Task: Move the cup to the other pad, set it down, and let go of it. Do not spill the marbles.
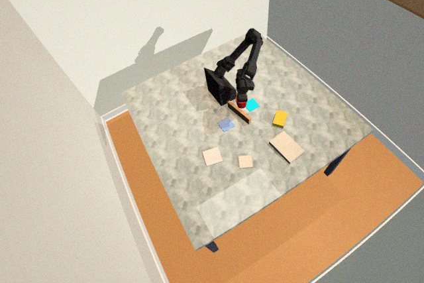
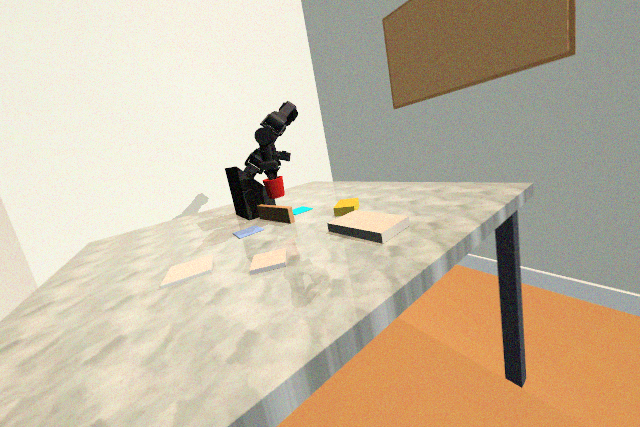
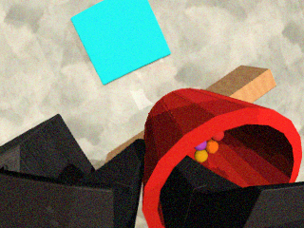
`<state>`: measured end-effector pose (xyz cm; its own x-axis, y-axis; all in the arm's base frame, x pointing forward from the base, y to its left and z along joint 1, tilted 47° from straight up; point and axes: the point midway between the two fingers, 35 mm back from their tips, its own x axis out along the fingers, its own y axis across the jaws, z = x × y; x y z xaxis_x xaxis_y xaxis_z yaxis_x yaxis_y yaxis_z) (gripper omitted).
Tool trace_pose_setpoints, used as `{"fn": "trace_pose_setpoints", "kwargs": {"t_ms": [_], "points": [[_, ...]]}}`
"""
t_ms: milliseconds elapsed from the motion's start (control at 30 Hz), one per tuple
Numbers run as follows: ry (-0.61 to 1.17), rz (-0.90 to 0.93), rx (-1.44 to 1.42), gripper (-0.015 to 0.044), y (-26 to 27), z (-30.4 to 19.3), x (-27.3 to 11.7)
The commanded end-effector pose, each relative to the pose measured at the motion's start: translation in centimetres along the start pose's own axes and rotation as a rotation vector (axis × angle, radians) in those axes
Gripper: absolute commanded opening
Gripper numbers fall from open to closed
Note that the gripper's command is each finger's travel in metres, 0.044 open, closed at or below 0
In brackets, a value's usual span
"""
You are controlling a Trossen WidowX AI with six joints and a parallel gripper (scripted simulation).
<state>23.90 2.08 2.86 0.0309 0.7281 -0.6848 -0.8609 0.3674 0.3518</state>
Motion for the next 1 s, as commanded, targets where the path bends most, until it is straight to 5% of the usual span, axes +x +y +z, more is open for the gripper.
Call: {"fn": "trace_pose_setpoints", "kwargs": {"t_ms": [0,967], "points": [[-0.004,0.003,0.005,0.0000,0.6,0.6,0.0],[-0.005,0.004,0.005,0.0000,4.2,4.7,0.0]]}}
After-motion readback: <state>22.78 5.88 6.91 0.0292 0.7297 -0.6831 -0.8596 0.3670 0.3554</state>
